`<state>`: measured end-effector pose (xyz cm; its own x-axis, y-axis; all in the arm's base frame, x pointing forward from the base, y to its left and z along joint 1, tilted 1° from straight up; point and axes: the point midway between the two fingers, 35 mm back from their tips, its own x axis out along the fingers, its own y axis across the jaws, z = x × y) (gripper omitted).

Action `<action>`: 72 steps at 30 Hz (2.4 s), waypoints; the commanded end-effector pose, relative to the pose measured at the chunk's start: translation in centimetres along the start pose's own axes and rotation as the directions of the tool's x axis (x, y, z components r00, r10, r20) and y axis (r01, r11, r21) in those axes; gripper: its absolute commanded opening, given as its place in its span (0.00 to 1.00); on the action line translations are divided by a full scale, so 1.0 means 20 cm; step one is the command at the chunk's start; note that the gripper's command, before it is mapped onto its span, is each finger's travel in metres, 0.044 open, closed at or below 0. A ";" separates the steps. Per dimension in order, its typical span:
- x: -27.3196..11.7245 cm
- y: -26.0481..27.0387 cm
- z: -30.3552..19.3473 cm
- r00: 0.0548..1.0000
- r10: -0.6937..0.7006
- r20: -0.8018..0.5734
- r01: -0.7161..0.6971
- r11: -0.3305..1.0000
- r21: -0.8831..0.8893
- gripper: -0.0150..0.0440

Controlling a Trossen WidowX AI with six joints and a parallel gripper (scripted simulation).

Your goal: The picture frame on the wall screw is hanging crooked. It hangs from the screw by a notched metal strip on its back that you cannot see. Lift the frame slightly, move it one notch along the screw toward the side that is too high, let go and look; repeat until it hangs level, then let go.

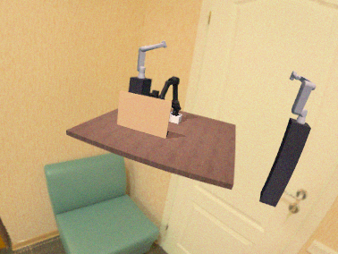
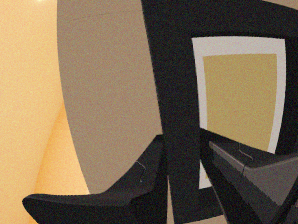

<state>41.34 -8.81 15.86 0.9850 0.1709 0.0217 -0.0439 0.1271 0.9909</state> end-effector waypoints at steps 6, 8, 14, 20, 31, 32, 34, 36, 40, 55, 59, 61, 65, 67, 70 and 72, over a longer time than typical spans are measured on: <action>0.01 0.01 0.02 1.000 0.008 0.003 -0.008 1.000 -0.005 0.25; 0.01 0.01 0.02 1.000 0.008 0.003 -0.008 1.000 -0.005 0.25; 0.01 0.02 0.02 1.000 0.008 0.003 -0.008 1.000 -0.005 0.25; 0.01 0.02 0.02 1.000 0.008 0.003 -0.008 1.000 -0.005 0.25; 0.01 0.01 0.02 1.000 0.008 0.003 -0.008 1.000 -0.005 0.25; 0.01 0.00 0.02 1.000 0.008 0.003 -0.008 1.000 -0.005 0.25; 0.01 0.00 0.02 1.000 0.008 0.003 -0.008 1.000 -0.005 0.25; 0.01 0.00 0.02 1.000 0.008 0.003 -0.008 1.000 -0.005 0.25; 0.01 -0.01 0.02 1.000 0.008 0.003 -0.008 1.000 -0.005 0.25; 0.01 -0.03 0.02 1.000 0.008 0.004 -0.008 1.000 -0.005 0.25; 0.00 -0.03 0.02 1.000 0.007 0.007 -0.007 1.000 -0.006 0.25; 0.00 -0.03 0.02 1.000 0.007 0.007 -0.007 1.000 -0.006 0.25; 0.00 -0.03 0.02 1.000 0.008 0.007 -0.008 1.000 -0.001 0.25; 0.00 -0.03 0.02 1.000 0.008 0.007 -0.008 1.000 -0.001 0.25; 0.00 -0.03 0.02 1.000 0.008 0.007 -0.008 1.000 -0.001 0.25; 0.00 -0.03 0.02 1.000 0.008 0.007 -0.008 1.000 -0.001 0.25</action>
<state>41.55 -9.35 15.34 0.9858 0.1649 0.0306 -0.0527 0.1315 0.9899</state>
